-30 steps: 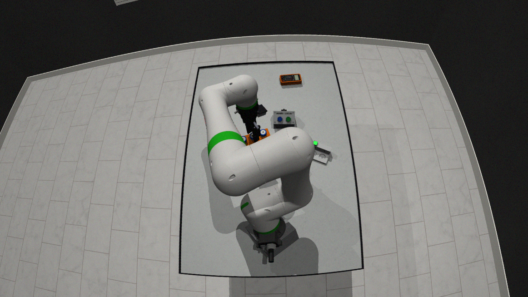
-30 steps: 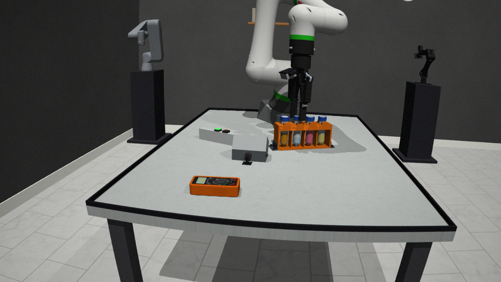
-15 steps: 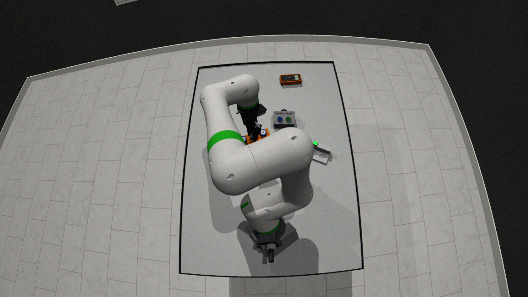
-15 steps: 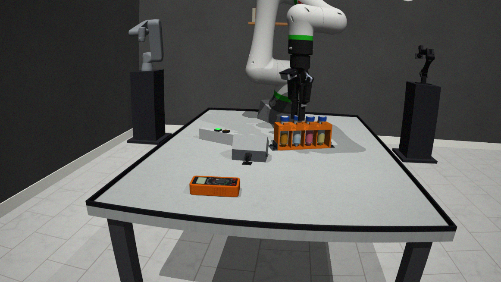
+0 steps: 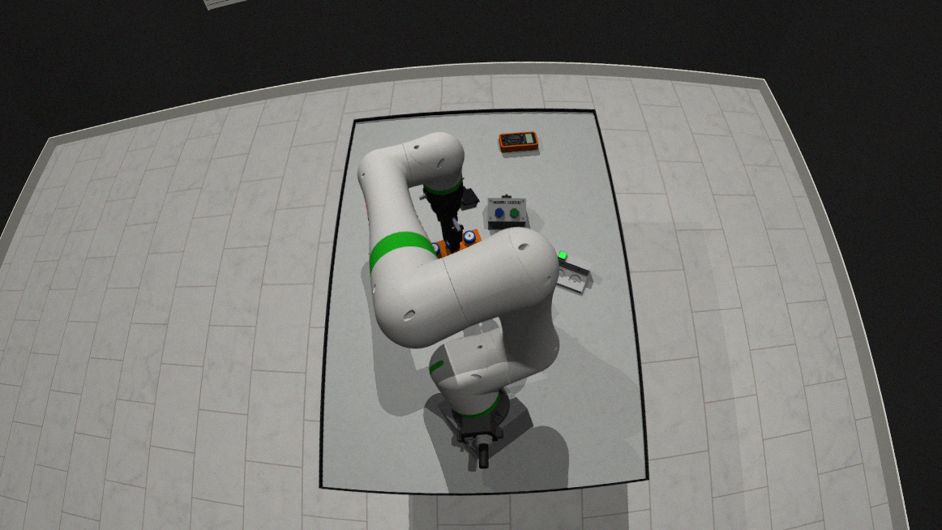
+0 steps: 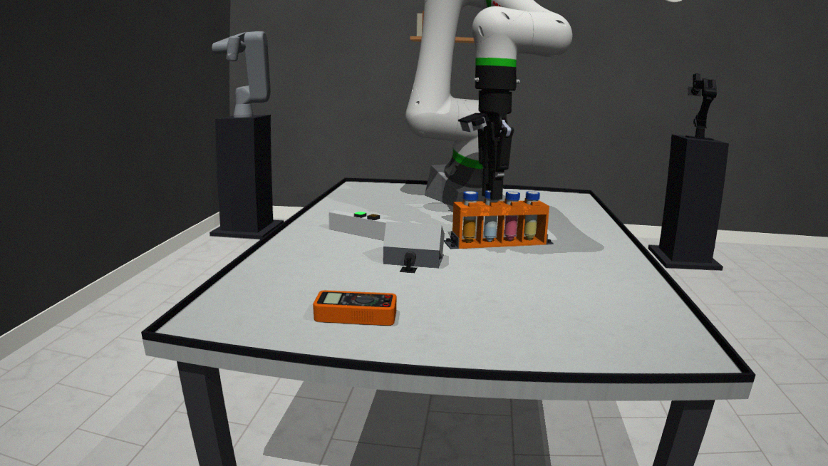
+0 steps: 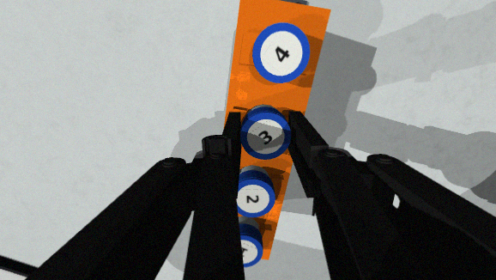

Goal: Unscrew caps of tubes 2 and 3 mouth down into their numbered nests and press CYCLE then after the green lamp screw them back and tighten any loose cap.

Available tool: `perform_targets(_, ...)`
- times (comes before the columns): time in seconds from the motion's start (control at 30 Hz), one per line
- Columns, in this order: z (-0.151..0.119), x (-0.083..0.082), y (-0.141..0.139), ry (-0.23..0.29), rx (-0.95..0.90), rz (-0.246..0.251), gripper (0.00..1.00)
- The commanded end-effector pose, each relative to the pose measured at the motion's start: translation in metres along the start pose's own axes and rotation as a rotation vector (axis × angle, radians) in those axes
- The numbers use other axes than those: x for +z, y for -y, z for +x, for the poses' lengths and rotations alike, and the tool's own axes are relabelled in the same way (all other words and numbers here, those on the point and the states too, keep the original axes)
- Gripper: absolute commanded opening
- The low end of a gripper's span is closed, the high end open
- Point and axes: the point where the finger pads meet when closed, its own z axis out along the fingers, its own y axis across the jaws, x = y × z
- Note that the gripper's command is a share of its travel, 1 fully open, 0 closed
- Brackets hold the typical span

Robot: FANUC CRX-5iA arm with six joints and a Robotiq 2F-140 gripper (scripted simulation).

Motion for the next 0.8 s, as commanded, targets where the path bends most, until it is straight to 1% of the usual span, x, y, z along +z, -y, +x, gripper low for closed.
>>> perform_targets(0.0,0.0003,-0.0008,0.0006,-0.010,0.081,0.000,0.30)
perform_targets(0.47,0.0003,-0.0007,0.0006,-0.009,0.547,0.002,0.30)
perform_targets(0.63,0.0003,-0.0007,0.0006,-0.009,0.566,0.002,0.30)
perform_targets(0.67,0.0003,0.0003,0.0006,-0.009,0.566,0.002,0.41)
perform_targets(0.77,0.0003,0.0003,0.0006,-0.009,0.566,0.002,0.41)
